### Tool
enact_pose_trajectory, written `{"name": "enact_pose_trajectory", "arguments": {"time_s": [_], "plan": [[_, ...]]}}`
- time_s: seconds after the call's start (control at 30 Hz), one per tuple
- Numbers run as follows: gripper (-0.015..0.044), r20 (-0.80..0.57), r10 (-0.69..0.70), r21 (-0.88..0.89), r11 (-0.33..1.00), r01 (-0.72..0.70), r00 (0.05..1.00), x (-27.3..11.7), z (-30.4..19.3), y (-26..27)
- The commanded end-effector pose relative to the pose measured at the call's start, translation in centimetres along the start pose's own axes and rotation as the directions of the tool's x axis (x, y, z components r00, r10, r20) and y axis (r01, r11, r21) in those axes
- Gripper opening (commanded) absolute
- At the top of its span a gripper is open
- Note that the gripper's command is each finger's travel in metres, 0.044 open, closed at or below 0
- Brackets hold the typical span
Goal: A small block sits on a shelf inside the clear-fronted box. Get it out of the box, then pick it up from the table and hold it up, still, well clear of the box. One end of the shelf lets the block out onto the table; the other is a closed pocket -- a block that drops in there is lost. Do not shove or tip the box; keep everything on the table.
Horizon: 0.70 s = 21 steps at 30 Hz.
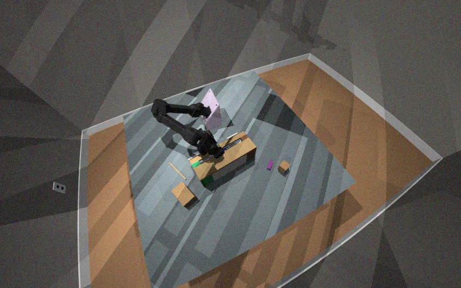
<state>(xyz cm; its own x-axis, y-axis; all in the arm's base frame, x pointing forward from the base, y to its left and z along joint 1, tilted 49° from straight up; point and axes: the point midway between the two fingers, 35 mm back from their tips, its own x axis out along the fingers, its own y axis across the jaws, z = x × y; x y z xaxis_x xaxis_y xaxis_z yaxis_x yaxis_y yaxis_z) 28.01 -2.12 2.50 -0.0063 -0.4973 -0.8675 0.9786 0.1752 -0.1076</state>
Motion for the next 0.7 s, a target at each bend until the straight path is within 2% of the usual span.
{"name": "enact_pose_trajectory", "arguments": {"time_s": [0.0, 0.67], "plan": [[0.04, -0.004, -0.002, -0.001, 1.0, 0.002, 1.0, 0.4, -1.1, -0.1], [0.04, -0.006, -0.002, -0.001, 1.0, 0.002, 1.0, 2.1, -5.8, -0.1]]}}
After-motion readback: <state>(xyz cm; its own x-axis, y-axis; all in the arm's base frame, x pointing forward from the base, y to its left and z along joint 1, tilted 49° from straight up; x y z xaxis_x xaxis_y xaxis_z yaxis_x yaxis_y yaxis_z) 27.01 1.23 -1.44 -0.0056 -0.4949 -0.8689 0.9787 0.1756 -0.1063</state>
